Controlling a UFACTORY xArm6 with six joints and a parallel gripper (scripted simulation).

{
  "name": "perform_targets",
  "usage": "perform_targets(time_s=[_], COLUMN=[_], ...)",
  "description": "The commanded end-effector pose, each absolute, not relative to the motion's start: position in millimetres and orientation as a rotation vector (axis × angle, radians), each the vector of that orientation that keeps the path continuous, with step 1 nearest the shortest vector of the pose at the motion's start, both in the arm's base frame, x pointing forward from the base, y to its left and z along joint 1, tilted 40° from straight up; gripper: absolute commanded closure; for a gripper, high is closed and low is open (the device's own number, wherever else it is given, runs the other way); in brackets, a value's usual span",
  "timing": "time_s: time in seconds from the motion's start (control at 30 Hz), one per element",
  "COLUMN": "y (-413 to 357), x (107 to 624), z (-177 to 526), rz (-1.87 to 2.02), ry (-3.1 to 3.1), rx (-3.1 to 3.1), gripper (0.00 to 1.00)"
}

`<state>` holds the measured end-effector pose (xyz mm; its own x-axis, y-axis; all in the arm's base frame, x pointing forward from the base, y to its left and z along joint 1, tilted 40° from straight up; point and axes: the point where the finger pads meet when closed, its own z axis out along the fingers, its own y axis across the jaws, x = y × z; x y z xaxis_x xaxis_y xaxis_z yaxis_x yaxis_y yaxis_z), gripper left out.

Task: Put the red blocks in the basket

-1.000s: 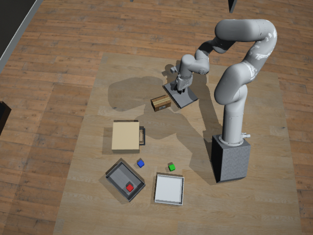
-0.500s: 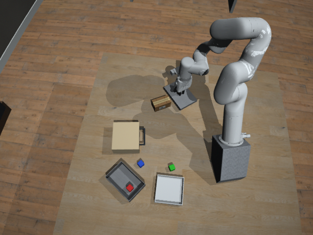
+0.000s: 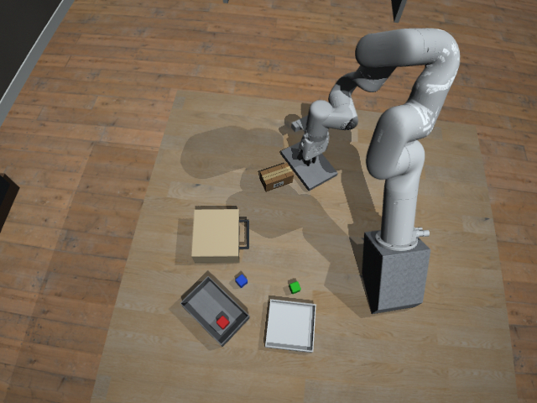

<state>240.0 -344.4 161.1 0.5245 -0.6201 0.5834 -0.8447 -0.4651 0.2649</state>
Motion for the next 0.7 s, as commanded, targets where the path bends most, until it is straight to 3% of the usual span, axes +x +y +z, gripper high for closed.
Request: perform_targets(time_s=[0.0,0.67], y=[-345.8,-347.9], x=[240.8,241.1], z=[160.7,158.2], rz=[0.564,0.564], ry=[-1.188,-1.188], rx=[2.236,2.236], gripper=[1.0,1.0])
